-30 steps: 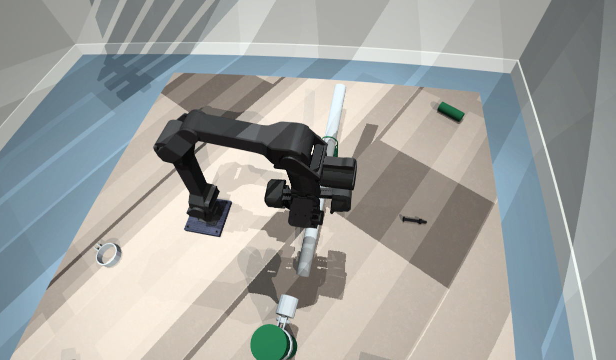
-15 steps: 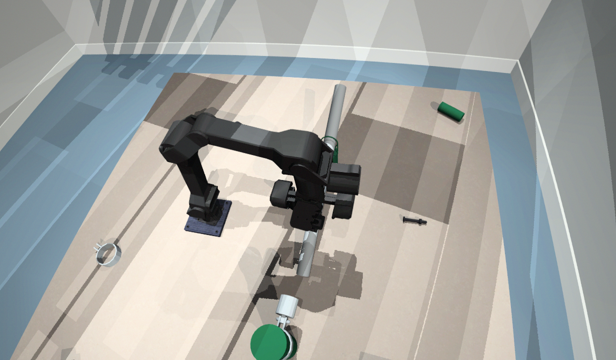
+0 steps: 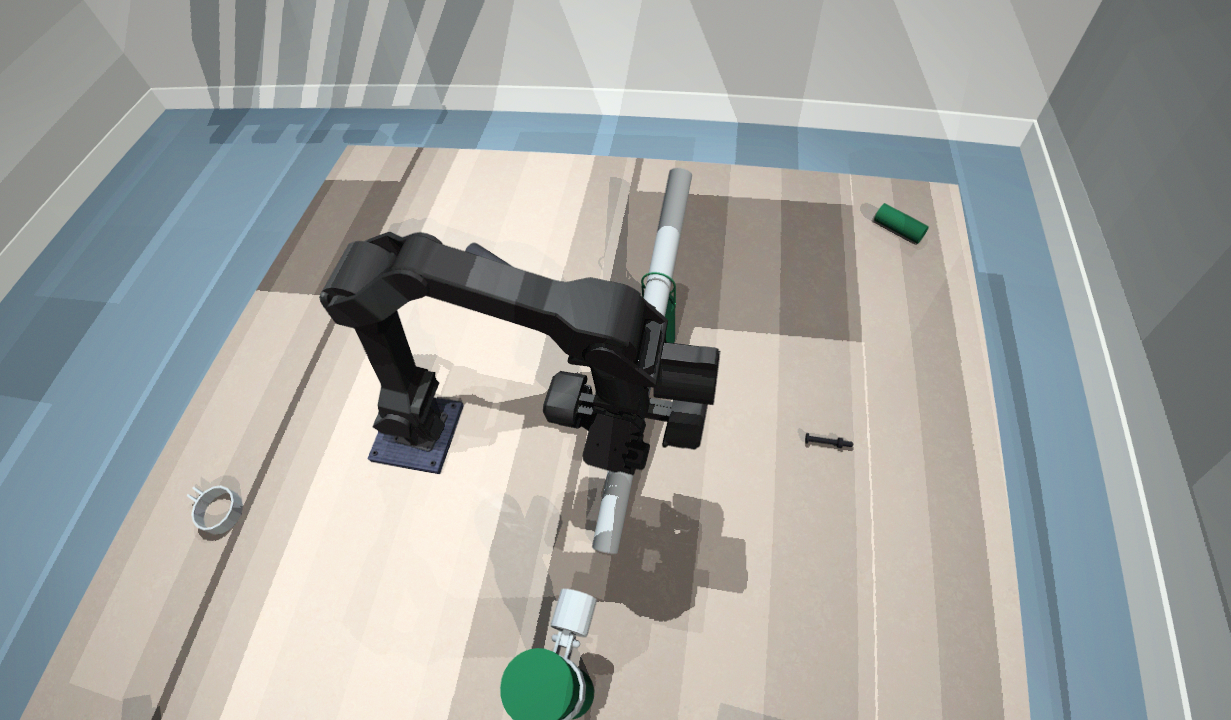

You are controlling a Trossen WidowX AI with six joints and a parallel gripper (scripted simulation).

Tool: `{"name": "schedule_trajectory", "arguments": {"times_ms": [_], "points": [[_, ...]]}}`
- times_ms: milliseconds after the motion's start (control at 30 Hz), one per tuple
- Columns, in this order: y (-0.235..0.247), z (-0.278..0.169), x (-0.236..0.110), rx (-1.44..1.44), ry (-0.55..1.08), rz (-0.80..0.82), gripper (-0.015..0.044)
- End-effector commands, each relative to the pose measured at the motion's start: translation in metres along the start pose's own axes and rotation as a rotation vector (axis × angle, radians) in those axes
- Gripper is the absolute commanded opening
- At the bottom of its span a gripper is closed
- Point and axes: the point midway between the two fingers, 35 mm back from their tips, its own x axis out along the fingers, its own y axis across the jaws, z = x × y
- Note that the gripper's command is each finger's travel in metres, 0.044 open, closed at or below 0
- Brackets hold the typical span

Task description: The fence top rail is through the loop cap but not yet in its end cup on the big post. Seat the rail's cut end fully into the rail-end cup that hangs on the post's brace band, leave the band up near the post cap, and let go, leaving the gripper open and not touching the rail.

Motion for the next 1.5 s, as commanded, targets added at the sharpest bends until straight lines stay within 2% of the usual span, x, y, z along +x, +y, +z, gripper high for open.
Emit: {"name": "schedule_trajectory", "arguments": {"times_ms": [0,1267,1467], "points": [[-0.001,0.001,0.006,0.006,-0.004,-0.004,0.0440],[-0.001,0.001,0.062,0.006,-0.004,-0.004,0.0440],[-0.001,0.001,0.062,0.006,-0.004,-0.004,0.0282]]}}
